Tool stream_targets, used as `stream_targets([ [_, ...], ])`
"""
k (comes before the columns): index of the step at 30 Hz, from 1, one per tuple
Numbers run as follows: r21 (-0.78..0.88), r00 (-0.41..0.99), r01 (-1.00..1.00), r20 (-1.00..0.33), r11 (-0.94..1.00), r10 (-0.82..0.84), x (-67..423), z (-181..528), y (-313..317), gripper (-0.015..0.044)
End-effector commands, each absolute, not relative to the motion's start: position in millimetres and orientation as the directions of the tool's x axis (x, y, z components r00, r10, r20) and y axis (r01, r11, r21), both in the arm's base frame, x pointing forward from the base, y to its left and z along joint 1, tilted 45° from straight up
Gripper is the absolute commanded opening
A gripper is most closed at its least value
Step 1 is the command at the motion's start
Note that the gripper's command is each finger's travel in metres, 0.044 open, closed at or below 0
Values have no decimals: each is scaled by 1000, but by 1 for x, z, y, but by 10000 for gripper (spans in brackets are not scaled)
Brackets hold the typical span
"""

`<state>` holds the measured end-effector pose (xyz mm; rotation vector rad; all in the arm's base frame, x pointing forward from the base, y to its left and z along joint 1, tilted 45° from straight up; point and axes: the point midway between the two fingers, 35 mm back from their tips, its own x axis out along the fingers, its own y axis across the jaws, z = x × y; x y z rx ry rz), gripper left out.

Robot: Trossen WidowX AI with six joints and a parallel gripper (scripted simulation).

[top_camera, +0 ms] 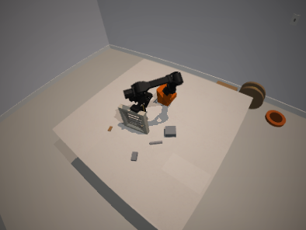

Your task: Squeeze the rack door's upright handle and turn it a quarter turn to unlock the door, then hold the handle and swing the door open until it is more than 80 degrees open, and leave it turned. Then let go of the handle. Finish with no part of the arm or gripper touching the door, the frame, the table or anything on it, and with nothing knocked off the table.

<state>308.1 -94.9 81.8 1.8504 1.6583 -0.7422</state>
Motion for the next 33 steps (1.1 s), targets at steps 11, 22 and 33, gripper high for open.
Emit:
stream_targets([
  [11, 0, 90, 992, -713, -128, 695, 308, 81, -95, 228],
  [22, 0, 90, 992, -713, -128, 695, 308, 81, -95, 155],
  [33, 0, 90, 992, -713, -128, 695, 308, 81, -95, 82],
])
